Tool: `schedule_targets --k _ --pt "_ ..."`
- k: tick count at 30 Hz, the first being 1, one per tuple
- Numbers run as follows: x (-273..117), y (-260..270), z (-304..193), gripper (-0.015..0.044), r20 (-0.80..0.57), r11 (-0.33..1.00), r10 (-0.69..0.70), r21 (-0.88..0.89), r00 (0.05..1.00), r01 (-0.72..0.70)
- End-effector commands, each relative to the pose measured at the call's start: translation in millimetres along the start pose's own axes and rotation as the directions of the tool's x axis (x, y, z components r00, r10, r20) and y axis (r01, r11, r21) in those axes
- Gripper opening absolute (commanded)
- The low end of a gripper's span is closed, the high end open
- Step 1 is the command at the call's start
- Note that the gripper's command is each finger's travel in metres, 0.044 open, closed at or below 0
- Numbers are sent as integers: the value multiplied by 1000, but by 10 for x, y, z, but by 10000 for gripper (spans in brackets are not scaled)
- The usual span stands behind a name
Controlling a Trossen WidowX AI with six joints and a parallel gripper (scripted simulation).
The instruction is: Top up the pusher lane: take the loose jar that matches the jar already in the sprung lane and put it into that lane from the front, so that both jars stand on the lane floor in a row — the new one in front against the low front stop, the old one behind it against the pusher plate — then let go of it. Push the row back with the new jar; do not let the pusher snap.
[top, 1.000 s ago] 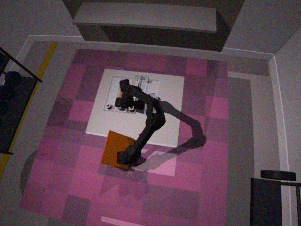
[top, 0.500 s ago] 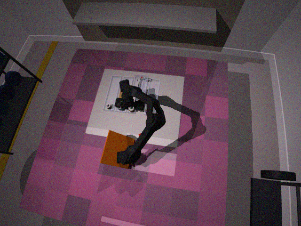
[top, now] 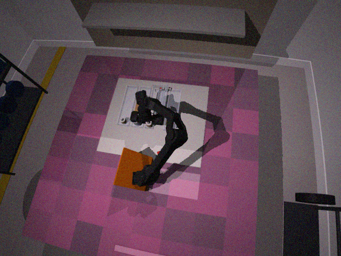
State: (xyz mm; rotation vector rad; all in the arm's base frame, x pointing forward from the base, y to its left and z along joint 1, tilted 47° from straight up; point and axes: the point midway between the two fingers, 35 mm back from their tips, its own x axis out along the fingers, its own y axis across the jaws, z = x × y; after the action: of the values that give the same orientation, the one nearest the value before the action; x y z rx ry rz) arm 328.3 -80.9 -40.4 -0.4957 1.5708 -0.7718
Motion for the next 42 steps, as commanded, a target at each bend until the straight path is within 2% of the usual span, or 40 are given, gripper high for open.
schedule_targets --k 1,14,25,34,42 --pt "0 2 -13 0 4 1000 -10 6 1000 10" --pt "-1 3 -15 0 4 1000 -10 6 1000 10" --pt "1 5 -8 289 4 1000 -10 6 1000 10" --pt "-190 12 -6 294 4 1000 -9 6 1000 8" --pt "-205 17 -58 294 4 1000 -8 5 1000 8"
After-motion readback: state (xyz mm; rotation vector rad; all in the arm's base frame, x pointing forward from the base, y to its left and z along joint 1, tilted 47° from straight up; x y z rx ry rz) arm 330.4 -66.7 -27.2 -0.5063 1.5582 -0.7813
